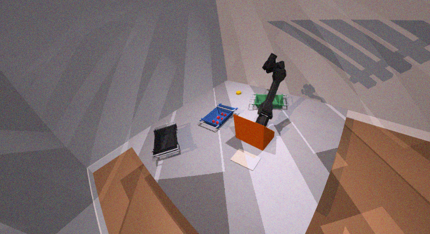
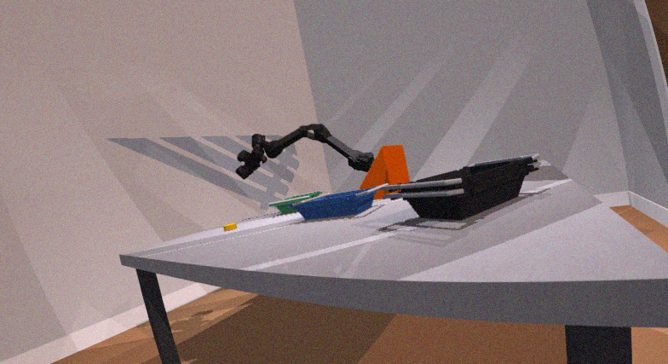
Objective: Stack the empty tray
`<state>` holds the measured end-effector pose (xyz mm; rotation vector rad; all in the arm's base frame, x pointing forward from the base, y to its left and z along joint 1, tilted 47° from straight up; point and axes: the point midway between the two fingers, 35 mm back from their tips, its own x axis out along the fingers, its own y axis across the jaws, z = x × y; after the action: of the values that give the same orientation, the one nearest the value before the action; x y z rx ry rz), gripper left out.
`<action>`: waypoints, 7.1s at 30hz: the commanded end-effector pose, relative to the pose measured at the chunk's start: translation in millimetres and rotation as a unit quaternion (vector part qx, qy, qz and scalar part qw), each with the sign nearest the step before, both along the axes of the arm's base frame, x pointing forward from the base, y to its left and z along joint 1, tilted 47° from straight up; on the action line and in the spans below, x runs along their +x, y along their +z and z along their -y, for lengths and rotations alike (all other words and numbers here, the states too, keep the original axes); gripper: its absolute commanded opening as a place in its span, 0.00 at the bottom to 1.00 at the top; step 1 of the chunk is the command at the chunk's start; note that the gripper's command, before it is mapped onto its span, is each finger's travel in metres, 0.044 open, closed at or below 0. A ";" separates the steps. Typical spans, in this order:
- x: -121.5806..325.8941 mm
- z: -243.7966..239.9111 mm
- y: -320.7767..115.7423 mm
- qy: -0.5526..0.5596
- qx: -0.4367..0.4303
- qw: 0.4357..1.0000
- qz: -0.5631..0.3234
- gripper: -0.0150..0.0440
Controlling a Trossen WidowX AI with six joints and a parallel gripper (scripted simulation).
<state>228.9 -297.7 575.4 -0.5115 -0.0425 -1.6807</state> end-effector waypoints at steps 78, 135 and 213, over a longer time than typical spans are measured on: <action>111.7 -452.2 -692.0 0.220 0.387 0.631 -0.635 0.40; 121.0 -431.3 -615.3 0.220 0.383 0.632 -0.637 0.40; 120.7 -431.5 -614.9 0.219 0.384 0.632 -0.636 0.25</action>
<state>349.6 133.8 -39.5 -0.8153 1.4198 -0.4293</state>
